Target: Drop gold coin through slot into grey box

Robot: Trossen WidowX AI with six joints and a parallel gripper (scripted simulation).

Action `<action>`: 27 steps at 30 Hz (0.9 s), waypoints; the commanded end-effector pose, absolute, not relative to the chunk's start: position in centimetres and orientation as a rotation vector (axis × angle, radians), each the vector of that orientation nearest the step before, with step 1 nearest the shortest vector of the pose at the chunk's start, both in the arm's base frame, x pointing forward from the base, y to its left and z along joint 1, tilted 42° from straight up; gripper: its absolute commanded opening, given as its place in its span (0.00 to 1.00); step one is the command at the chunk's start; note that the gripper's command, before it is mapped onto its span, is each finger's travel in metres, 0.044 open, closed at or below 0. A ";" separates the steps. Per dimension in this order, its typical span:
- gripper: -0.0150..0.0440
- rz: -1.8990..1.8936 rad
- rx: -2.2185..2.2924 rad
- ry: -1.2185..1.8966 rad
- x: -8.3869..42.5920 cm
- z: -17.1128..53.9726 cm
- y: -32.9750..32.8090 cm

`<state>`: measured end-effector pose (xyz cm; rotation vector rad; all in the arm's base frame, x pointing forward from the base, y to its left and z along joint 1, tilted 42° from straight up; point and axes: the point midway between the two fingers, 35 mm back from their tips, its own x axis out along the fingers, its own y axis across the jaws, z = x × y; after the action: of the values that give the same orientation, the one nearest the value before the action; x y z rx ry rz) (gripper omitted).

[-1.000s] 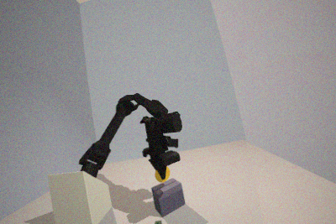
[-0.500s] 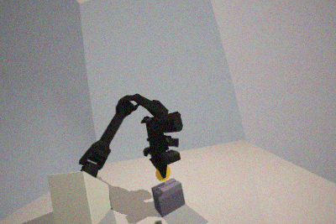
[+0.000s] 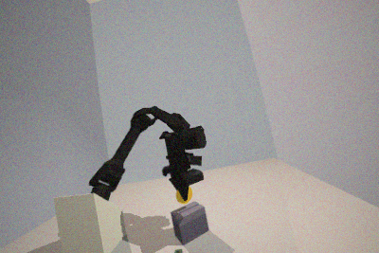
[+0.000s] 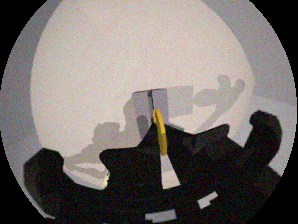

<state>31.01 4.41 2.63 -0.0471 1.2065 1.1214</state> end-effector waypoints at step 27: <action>0.25 1.118 -0.041 1.210 30.9 1.7 5.3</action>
<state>30.89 5.16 1.84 -0.0490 1.2100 1.1185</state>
